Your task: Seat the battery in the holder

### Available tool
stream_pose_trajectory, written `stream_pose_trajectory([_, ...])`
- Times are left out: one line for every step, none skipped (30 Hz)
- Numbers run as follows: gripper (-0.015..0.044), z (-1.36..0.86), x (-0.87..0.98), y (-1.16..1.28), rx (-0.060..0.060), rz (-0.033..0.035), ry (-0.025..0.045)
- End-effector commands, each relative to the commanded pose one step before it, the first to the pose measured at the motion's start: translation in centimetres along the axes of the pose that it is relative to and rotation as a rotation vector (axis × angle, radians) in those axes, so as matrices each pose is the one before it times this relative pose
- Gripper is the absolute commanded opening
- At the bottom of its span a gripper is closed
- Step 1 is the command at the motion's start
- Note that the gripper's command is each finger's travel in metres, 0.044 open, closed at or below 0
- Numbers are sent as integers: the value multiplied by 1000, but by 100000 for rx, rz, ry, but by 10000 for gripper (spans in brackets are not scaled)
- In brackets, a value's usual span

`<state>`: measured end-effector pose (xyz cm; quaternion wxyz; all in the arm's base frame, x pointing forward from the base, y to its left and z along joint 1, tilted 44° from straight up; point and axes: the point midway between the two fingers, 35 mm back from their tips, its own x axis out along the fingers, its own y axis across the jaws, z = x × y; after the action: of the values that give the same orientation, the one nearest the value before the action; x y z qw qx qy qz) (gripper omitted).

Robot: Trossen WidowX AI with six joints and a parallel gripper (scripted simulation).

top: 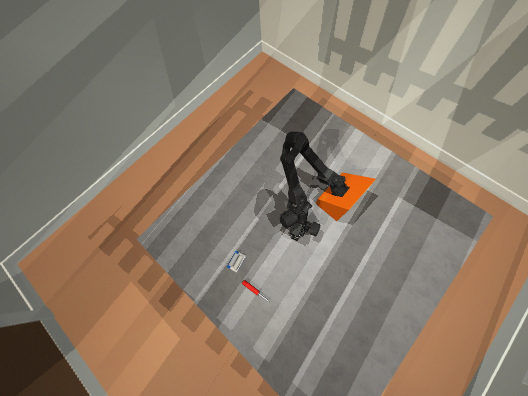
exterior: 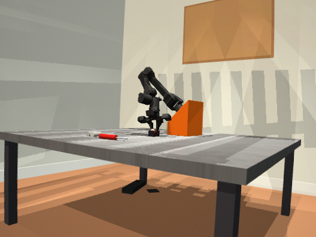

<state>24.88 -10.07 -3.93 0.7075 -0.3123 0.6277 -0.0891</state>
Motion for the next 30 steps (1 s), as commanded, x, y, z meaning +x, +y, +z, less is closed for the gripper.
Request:
stream_pose_trajectory([70, -760, 320, 286, -345, 839, 5174])
stream_pose_trajectory([70, 7, 11, -12, 83, 43, 597])
stream_pose_trajectory([70, 7, 10, -12, 82, 39, 597])
stream_pose_trajectory([70, 7, 9, -14, 83, 53, 587])
stream_pose_trajectory([70, 7, 8, -14, 82, 50, 587])
stream_pose_trajectory([70, 7, 8, -14, 80, 46, 586])
stream_pose_trajectory([70, 7, 7, -15, 79, 42, 585])
stream_pose_trajectory([70, 7, 6, -15, 77, 38, 585])
stream_pose_trajectory([70, 7, 5, -16, 76, 35, 585])
stream_pose_trajectory([70, 7, 5, -16, 75, 31, 584])
stream_pose_trajectory([70, 7, 4, -16, 73, 27, 584])
stream_pose_trajectory([70, 7, 3, -17, 72, 23, 583])
stream_pose_trajectory([70, 7, 2, -19, 71, 43, 567])
stream_pose_trajectory([70, 7, 1, -19, 70, 39, 566])
stream_pose_trajectory([70, 7, 1, -19, 69, 36, 566])
stream_pose_trajectory([70, 7, 0, -20, 68, 33, 565])
stream_pose_trajectory([70, 6, -1, -20, 67, 29, 565])
stream_pose_trajectory([70, 6, -1, -20, 65, 26, 565])
stream_pose_trajectory([70, 7, -2, -22, 65, 42, 558])
stream_pose_trajectory([70, 7, -3, -23, 64, 39, 558])
stream_pose_trajectory([70, 7, -4, -23, 63, 36, 558])
stream_pose_trajectory([70, 7, -5, -23, 62, 33, 557])
stream_pose_trajectory([70, 6, -5, -24, 61, 30, 557])
stream_pose_trajectory([70, 6, -6, -24, 60, 27, 556])
stream_pose_trajectory([70, 7, -5, -23, 53, 47, 530])
stream_pose_trajectory([70, 7, -6, -23, 52, 45, 530])
stream_pose_trajectory([70, 7, -7, -23, 51, 42, 530])
stream_pose_trajectory([70, 7, -7, -24, 50, 39, 528])
stream_pose_trajectory([70, 6, -8, -24, 49, 37, 529])
stream_pose_trajectory([70, 6, -8, -24, 49, 34, 529])
